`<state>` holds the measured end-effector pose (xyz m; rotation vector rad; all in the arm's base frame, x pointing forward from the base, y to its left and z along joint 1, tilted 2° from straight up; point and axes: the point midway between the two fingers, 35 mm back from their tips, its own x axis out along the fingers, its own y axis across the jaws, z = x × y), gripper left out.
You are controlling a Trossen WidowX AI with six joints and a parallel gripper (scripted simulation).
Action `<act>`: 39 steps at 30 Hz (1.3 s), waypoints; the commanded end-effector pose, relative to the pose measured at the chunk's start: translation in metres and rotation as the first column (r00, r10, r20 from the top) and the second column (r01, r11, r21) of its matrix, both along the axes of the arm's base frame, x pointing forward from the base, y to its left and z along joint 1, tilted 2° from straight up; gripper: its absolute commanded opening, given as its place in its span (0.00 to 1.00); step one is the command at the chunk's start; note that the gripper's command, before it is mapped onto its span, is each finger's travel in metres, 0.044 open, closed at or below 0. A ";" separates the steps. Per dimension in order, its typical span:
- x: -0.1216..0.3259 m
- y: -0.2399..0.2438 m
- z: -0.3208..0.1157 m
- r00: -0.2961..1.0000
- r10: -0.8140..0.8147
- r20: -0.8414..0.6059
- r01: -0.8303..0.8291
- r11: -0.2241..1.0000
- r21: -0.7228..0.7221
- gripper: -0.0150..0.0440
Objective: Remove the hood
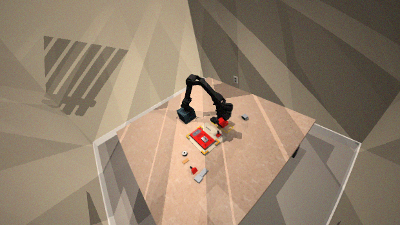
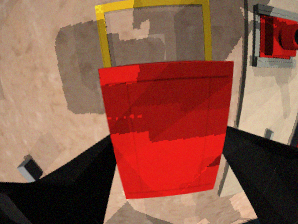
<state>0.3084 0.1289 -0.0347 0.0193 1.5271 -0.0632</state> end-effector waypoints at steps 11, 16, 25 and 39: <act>0.000 -0.001 -0.007 1.000 0.003 0.001 -0.003 1.000 -0.004 0.25; 0.001 -0.001 -0.010 1.000 0.003 0.001 -0.003 1.000 -0.004 0.25; 0.001 -0.001 -0.014 1.000 0.003 0.001 -0.003 1.000 -0.004 0.25; 0.001 0.000 -0.014 1.000 0.000 0.000 0.000 1.000 0.000 0.70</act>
